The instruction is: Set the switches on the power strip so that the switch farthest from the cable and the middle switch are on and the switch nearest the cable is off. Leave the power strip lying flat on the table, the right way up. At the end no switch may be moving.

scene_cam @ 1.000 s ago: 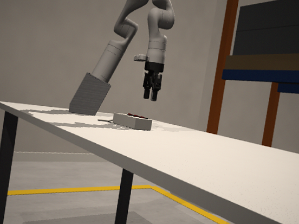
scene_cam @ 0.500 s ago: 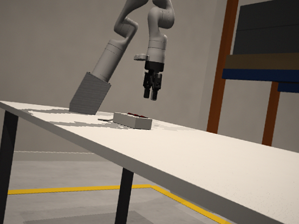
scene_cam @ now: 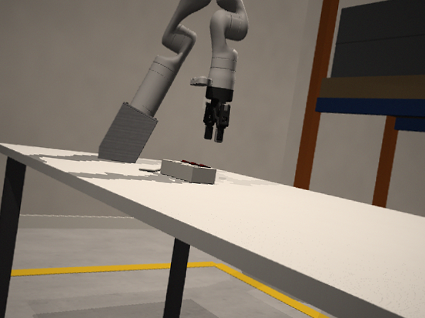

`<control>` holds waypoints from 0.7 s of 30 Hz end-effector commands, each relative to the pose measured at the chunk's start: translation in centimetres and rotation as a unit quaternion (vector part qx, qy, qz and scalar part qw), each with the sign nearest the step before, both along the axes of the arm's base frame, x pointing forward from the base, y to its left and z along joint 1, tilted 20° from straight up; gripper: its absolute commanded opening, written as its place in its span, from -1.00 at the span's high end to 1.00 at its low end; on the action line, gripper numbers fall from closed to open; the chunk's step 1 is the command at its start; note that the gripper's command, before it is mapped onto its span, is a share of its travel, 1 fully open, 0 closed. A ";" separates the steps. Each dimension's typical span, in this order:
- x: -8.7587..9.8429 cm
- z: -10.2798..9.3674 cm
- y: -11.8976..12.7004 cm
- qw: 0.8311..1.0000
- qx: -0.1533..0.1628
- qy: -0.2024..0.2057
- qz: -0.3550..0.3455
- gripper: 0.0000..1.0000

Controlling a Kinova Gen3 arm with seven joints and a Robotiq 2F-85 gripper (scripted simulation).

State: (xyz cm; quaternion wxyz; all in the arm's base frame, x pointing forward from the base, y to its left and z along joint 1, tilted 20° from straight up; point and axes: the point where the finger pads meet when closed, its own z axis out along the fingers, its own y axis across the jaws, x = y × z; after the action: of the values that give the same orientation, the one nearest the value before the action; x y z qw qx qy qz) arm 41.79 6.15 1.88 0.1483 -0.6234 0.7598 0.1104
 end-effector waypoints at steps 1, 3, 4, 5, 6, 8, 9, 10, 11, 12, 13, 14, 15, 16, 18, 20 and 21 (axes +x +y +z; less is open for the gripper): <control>0.2 0.1 -0.2 1.000 -0.003 -0.004 -0.001 -1.00; 0.2 0.1 -0.2 1.000 -0.003 -0.004 -0.001 -1.00; 0.2 0.1 -0.2 1.000 -0.003 -0.004 -0.001 -1.00; 0.2 0.1 -0.2 1.000 -0.003 -0.004 -0.001 -1.00; 0.2 0.1 -0.2 1.000 -0.003 -0.004 -0.001 -1.00; 0.2 0.1 -0.2 1.000 -0.003 -0.004 -0.001 -1.00; 0.2 0.1 -0.2 1.000 -0.003 -0.004 -0.001 -1.00; 0.2 0.1 -0.2 1.000 -0.003 -0.004 -0.001 -1.00; 0.2 0.1 -0.2 1.000 -0.003 -0.004 -0.001 -1.00; 0.2 0.1 -0.2 1.000 -0.003 -0.004 -0.001 -1.00; 0.2 0.1 -0.2 1.000 -0.003 -0.004 -0.001 -1.00; 0.2 0.1 -0.2 1.000 -0.003 -0.004 -0.001 -1.00; 0.2 0.1 -0.2 1.000 -0.003 -0.004 -0.001 -1.00; 0.0 0.1 -0.1 1.000 0.000 -0.001 0.001 -1.00; -0.2 0.2 -0.4 1.000 -0.002 -0.003 0.012 -1.00; -0.4 0.5 -1.5 1.000 -0.004 -0.010 0.025 -1.00; -0.5 0.7 -2.2 0.999 -0.006 -0.015 0.035 -1.00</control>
State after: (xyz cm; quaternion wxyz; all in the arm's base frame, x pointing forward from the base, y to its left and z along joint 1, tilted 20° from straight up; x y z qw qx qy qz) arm 41.68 5.52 2.08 0.1504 -0.6369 0.7486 0.1065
